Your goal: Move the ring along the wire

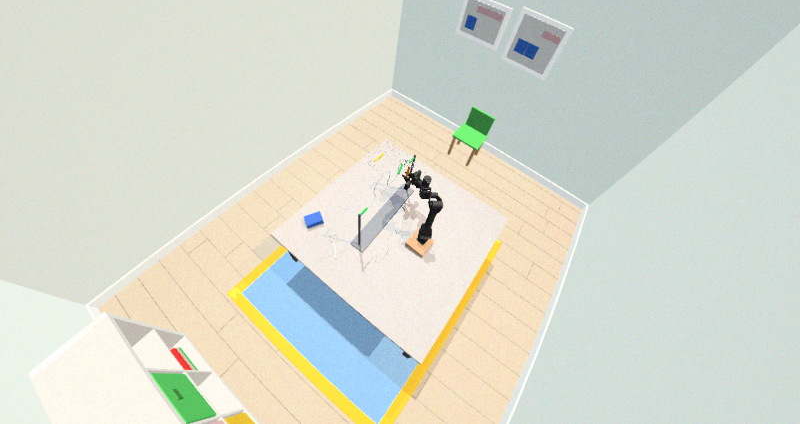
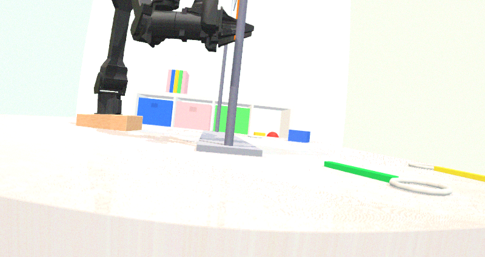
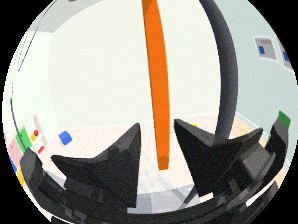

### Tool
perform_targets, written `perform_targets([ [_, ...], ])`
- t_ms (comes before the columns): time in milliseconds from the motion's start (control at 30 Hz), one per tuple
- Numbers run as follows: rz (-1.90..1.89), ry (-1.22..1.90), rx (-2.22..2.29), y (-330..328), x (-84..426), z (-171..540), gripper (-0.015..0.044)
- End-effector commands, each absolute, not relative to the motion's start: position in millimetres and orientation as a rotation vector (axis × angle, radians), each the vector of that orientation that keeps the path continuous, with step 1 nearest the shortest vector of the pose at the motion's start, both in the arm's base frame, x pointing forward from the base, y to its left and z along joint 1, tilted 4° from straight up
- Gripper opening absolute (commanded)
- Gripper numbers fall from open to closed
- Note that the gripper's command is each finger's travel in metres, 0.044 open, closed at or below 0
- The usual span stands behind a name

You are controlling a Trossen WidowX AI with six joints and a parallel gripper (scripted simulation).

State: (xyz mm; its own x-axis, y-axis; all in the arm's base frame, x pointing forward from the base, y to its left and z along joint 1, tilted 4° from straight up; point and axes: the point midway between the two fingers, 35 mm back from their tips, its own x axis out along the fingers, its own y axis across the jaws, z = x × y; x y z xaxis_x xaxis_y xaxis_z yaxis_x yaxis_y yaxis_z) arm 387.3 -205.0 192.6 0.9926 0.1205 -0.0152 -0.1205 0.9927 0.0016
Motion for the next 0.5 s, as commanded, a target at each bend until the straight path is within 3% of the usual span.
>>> perform_targets([
  [0,0.121,0.015,0.001,-205.0,387.3,192.6,0.0134],
  [133,0.121,0.015,0.001,-205.0,387.3,192.6,0.0029],
  [200,0.121,0.015,0.001,-205.0,387.3,192.6,0.0015],
  [400,0.121,0.015,0.001,-205.0,387.3,192.6,-0.0142],
  [467,0.121,0.015,0.001,-205.0,387.3,192.6,-0.015],
])
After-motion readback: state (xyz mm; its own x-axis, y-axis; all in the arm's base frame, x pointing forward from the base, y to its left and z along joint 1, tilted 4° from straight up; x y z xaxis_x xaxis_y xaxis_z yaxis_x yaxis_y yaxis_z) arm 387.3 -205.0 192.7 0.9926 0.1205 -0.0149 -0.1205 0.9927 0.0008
